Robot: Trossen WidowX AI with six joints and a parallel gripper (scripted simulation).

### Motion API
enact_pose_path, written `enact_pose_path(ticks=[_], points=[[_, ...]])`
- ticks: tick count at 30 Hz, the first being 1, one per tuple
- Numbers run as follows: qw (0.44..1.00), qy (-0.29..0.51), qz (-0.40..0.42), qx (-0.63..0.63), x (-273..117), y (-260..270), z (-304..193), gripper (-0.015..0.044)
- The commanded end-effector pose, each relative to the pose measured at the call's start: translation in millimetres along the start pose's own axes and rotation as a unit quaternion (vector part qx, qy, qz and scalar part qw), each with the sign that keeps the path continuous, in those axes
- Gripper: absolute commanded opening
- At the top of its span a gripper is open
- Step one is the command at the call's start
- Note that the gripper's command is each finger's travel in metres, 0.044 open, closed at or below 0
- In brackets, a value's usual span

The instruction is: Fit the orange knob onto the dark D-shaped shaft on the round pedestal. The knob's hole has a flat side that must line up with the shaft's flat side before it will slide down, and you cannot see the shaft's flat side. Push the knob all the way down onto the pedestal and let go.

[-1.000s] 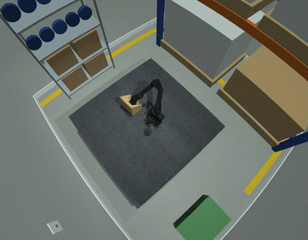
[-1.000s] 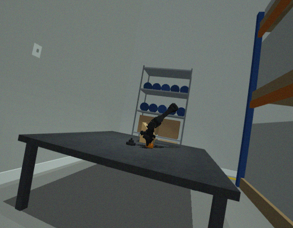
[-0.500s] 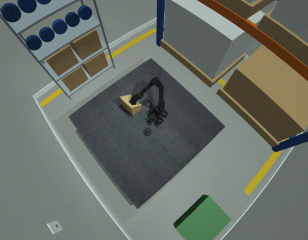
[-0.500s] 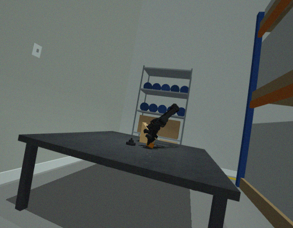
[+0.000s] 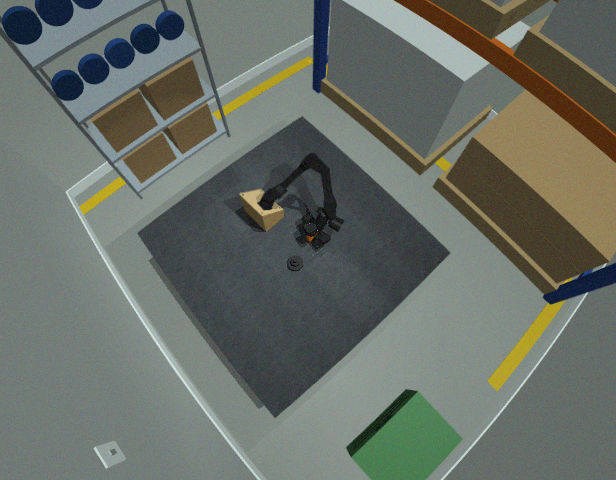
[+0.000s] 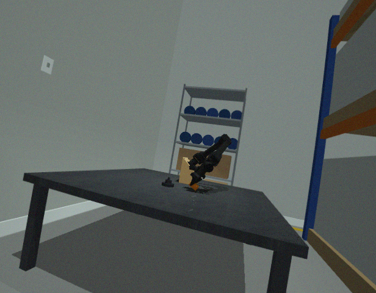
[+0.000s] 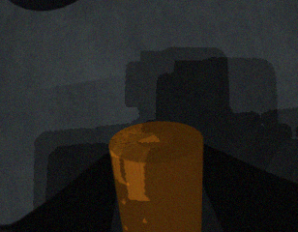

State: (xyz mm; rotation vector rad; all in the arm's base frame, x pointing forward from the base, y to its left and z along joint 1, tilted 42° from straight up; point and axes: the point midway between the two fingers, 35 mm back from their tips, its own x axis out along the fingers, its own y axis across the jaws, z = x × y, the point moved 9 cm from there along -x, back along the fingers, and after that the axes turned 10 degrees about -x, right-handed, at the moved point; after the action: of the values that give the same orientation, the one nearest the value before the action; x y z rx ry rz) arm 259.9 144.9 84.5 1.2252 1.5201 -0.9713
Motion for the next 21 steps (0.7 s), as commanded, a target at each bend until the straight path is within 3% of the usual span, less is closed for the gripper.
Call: enact_pose_path(ticks=[1,21], points=[[0.999,-0.039,-0.006,0.0,-3.5,2.1,-10.8,0.0181],[0.978,-0.207,-0.035,0.0,-7.8,10.4,-59.6,0.0181]])
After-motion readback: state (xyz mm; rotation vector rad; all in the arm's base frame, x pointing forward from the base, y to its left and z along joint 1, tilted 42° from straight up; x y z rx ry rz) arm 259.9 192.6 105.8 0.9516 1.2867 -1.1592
